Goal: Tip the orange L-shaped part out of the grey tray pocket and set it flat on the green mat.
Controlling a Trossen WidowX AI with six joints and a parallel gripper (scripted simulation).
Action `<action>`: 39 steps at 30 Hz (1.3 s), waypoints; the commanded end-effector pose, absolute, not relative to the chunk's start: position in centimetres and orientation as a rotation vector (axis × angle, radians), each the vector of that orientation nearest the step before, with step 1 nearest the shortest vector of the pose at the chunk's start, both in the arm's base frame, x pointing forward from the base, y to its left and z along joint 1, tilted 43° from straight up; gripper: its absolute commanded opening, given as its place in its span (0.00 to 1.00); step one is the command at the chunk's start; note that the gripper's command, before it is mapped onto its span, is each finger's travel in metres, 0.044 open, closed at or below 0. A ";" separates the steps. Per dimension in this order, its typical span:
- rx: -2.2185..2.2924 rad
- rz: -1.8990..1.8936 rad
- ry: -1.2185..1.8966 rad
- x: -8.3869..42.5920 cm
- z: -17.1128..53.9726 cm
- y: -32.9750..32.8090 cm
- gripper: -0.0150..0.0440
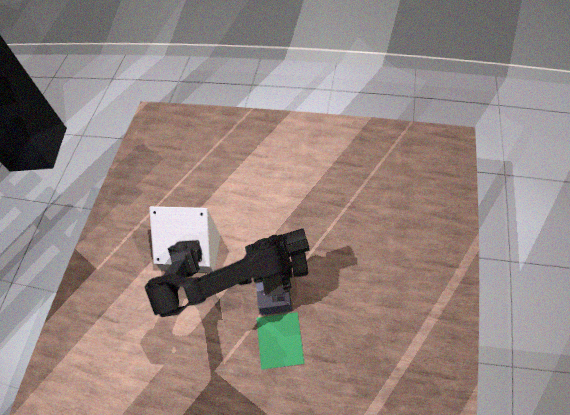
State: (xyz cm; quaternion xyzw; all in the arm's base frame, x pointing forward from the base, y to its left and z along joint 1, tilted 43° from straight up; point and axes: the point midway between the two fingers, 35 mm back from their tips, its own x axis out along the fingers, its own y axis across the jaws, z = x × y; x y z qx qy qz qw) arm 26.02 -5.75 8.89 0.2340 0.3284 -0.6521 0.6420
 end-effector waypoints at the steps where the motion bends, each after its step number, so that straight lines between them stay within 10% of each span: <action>1: 0.547 -1.480 0.749 26.2 9.4 -5.1 0.25; 39: 0.546 -1.480 0.751 26.5 13.1 -1.6 0.25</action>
